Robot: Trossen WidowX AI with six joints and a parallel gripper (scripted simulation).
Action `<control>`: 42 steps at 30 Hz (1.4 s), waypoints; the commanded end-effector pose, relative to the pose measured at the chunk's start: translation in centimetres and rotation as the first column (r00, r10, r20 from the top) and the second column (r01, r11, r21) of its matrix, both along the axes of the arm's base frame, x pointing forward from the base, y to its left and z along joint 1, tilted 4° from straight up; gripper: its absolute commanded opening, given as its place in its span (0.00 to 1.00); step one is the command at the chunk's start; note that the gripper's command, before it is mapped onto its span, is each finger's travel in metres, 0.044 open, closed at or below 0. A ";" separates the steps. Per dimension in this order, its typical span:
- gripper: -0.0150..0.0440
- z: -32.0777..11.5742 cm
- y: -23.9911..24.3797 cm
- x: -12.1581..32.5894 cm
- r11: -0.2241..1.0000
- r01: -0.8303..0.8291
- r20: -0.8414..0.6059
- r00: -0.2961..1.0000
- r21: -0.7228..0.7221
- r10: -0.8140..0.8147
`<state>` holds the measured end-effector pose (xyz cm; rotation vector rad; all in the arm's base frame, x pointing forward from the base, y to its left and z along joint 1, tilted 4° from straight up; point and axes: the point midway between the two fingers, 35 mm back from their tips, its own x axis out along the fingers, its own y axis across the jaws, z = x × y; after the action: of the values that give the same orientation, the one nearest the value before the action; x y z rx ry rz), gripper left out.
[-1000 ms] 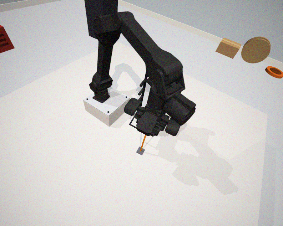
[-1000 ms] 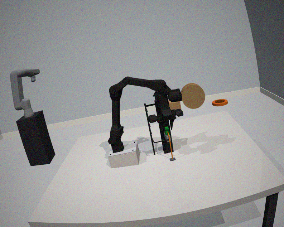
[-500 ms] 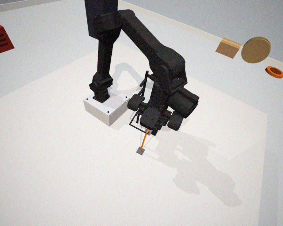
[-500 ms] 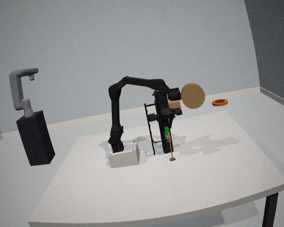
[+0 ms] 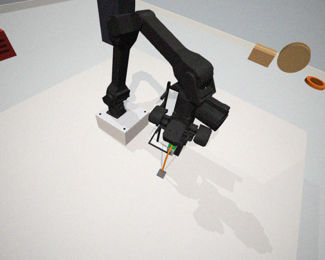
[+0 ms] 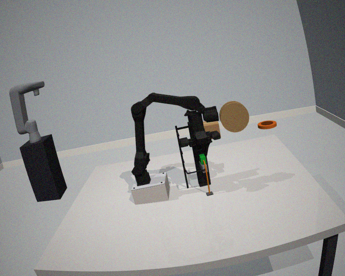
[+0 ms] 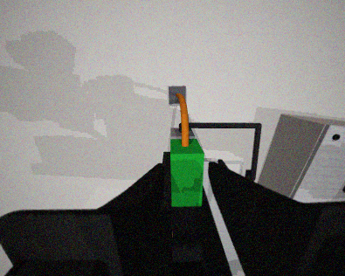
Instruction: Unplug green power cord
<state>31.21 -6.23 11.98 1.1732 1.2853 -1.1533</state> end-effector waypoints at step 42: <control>0.25 -0.9 -2.8 0.3 1.000 0.002 -0.002 1.000 -0.001 -0.002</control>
<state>31.35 -6.37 10.87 1.1927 1.3423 -1.1146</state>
